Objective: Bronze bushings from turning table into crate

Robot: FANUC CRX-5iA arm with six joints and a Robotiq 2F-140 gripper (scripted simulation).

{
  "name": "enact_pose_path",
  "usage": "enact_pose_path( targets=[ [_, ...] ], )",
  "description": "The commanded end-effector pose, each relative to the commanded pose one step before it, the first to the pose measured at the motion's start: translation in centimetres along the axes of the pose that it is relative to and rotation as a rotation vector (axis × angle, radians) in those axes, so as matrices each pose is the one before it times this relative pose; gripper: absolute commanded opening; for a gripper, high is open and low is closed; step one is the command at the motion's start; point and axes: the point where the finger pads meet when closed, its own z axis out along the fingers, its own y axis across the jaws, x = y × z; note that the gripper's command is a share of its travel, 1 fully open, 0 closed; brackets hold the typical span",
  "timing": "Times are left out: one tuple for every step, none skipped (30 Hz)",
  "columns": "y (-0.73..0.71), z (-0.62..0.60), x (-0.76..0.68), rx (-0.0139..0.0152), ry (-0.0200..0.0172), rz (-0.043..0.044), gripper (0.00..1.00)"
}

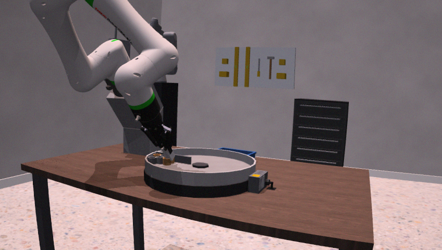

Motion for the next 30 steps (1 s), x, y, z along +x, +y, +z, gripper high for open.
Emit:
enact_pose_path(
  targets=[
    [0.017, -0.009, 0.008, -0.00020, -0.00007, -0.00021, 0.06],
    [0.000, 0.000, 0.000, 0.00000, 0.00000, 0.00000, 0.06],
    [0.000, 0.000, 0.000, 0.00000, 0.00000, 0.00000, 0.06],
    [0.000, 0.000, 0.000, 0.00000, 0.00000, 0.00000, 0.06],
    [0.000, 0.000, 0.000, 0.00000, 0.00000, 0.00000, 0.06],
    [0.000, 0.000, 0.000, 0.00000, 0.00000, 0.00000, 0.00],
    [0.000, 0.000, 0.000, 0.00000, 0.00000, 0.00000, 0.00],
    [0.000, 0.000, 0.000, 0.00000, 0.00000, 0.00000, 0.00],
    [0.000, 0.000, 0.000, 0.00000, 0.00000, 0.00000, 0.00],
    [0.000, 0.000, 0.000, 0.00000, 0.00000, 0.00000, 0.00],
    [0.000, 0.000, 0.000, 0.00000, 0.00000, 0.00000, 0.00],
    [0.000, 0.000, 0.000, 0.00000, 0.00000, 0.00000, 0.00],
    [0.000, 0.000, 0.000, 0.00000, 0.00000, 0.00000, 0.00],
    [0.000, 0.000, 0.000, 0.00000, 0.00000, 0.00000, 0.00],
    [0.000, 0.000, 0.000, 0.00000, 0.00000, 0.00000, 0.00],
    [0.000, 0.000, 0.000, 0.00000, 0.00000, 0.00000, 0.00],
    [0.000, 0.000, 0.000, 0.00000, 0.00000, 0.00000, 0.00],
    [0.000, 0.000, 0.000, 0.00000, 0.00000, 0.00000, 0.00],
    [0.000, 0.000, 0.000, 0.00000, 0.00000, 0.00000, 0.00],
    [0.000, 0.000, 0.000, 0.00000, 0.00000, 0.00000, 0.00],
    [0.000, 0.000, 0.000, 0.00000, 0.00000, 0.00000, 0.00],
    [0.000, 0.000, 0.000, 0.00000, 0.00000, 0.00000, 0.00],
    [0.000, 0.000, 0.000, 0.00000, 0.00000, 0.00000, 0.00],
    [0.000, 0.000, 0.000, 0.00000, 0.00000, 0.00000, 0.00],
    [0.000, 0.000, 0.000, 0.00000, 0.00000, 0.00000, 0.00],
    [0.000, 0.000, 0.000, 0.00000, 0.00000, 0.00000, 0.00],
    [0.000, 0.000, 0.000, 0.00000, 0.00000, 0.00000, 0.00],
    [0.000, 0.000, 0.000, 0.00000, 0.00000, 0.00000, 0.00],
    [0.000, 0.000, 0.000, 0.00000, 0.00000, 0.00000, 0.00],
    [0.000, 0.000, 0.000, 0.00000, 0.00000, 0.00000, 0.00]
  ],
)
